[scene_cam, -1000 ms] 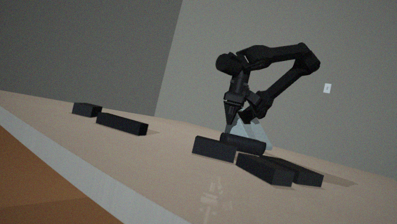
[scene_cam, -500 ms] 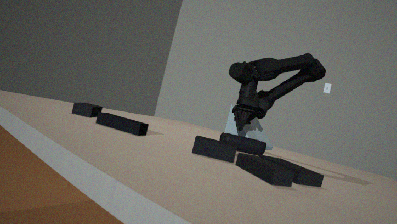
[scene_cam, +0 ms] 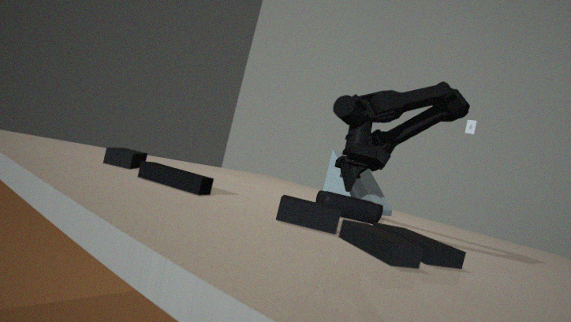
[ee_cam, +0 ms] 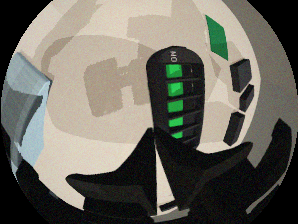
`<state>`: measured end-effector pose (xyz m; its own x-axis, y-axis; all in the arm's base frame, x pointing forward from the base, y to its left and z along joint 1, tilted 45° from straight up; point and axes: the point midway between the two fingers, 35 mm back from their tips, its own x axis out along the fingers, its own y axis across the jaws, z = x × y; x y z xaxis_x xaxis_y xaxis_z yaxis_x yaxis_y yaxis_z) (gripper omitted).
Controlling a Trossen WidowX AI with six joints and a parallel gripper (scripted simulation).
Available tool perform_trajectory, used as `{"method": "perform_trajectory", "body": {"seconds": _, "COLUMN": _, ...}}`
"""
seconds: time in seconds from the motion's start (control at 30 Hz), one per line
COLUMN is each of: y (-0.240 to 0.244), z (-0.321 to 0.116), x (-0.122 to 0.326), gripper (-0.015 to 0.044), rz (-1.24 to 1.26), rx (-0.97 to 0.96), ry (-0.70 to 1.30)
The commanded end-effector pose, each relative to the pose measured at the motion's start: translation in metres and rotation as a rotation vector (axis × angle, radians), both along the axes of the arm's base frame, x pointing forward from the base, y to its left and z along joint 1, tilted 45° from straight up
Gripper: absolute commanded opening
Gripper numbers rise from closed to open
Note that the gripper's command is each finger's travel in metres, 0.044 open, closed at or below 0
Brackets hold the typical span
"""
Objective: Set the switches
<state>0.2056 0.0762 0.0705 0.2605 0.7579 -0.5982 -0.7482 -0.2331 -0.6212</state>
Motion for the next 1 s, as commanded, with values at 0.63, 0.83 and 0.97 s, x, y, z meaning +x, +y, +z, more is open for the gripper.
{"method": "perform_trajectory", "body": {"seconds": 0.63, "y": 0.025, "z": -0.026, "x": 0.004, "gripper": 0.0, "rz": 0.003, "rx": 0.001, "ry": -0.003}}
{"method": "perform_trajectory", "body": {"seconds": 0.83, "y": 0.034, "z": -0.032, "x": 0.004, "gripper": 0.0, "rz": 0.002, "rx": 0.006, "ry": -0.004}}
{"method": "perform_trajectory", "body": {"seconds": 0.97, "y": 0.035, "z": -0.033, "x": 0.004, "gripper": 0.0, "rz": 0.001, "rx": 0.006, "ry": -0.004}}
